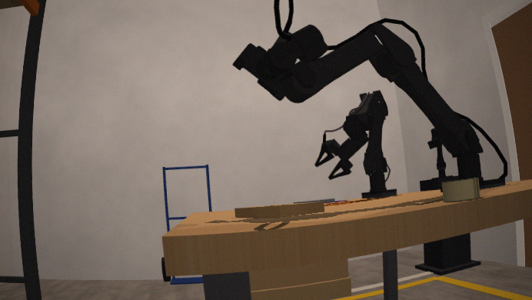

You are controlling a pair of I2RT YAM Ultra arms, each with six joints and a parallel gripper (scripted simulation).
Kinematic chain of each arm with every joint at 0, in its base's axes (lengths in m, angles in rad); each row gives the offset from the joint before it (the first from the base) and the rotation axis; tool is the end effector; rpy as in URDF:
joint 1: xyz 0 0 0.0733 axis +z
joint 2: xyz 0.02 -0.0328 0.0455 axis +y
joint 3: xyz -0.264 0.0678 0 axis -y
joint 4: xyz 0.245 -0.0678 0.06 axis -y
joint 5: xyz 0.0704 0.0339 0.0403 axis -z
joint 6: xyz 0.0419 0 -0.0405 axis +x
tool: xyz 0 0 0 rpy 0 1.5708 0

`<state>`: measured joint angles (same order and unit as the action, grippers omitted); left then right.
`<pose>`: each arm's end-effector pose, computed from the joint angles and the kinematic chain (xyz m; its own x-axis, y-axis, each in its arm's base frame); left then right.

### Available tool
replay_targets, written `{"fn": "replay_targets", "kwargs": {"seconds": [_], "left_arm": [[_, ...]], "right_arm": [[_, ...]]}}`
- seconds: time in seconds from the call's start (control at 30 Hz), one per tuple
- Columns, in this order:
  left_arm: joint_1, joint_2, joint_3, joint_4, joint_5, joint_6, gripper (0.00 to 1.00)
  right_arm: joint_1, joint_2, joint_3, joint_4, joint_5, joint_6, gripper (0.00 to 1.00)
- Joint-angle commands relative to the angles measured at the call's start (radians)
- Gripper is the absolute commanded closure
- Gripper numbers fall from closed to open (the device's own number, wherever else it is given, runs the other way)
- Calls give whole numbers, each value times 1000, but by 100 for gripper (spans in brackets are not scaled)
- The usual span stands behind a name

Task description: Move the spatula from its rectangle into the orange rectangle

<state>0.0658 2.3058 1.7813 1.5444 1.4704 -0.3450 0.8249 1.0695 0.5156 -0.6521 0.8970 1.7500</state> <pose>0.4800 -0.0090 0.3073 0.6266 0.0073 -0.7793 0.7704 0.1453 0.6208 0.1368 0.1014 0.1822 -0.1518 0.7404 -0.6548 0.6718 0.5632 0.4812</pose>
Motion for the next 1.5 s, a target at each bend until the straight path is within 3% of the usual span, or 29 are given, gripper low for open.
{"fn": "replay_targets", "kwargs": {"seconds": [0.0, 0.63, 0.77, 1.03, 1.1, 1.13, 1.47], "left_arm": [[0, -16, 10, -2, -13, -4, 0], [-4, -7, 8, -22, -29, -2, 0], [-56, -23, -6, -89, -146, -56, 0], [-305, -172, -146, -352, -416, -50, 0], [-305, -172, -146, -352, -416, -50, 0], [-357, -212, -166, -473, -484, 14, 0], [-676, -498, -361, -972, -816, 204, 0]], "right_arm": [[0, -8, 16, -3, 25, -5, 0], [-2, -5, 6, 21, -5, -30, 0], [-29, -30, -12, 59, -39, -172, 0], [-183, -161, -63, 151, -148, -563, 0], [-183, -161, -63, 151, -148, -563, 0], [-222, -196, -77, 171, -189, -640, 0], [-481, -320, -108, 232, -398, -1022, 0]]}}
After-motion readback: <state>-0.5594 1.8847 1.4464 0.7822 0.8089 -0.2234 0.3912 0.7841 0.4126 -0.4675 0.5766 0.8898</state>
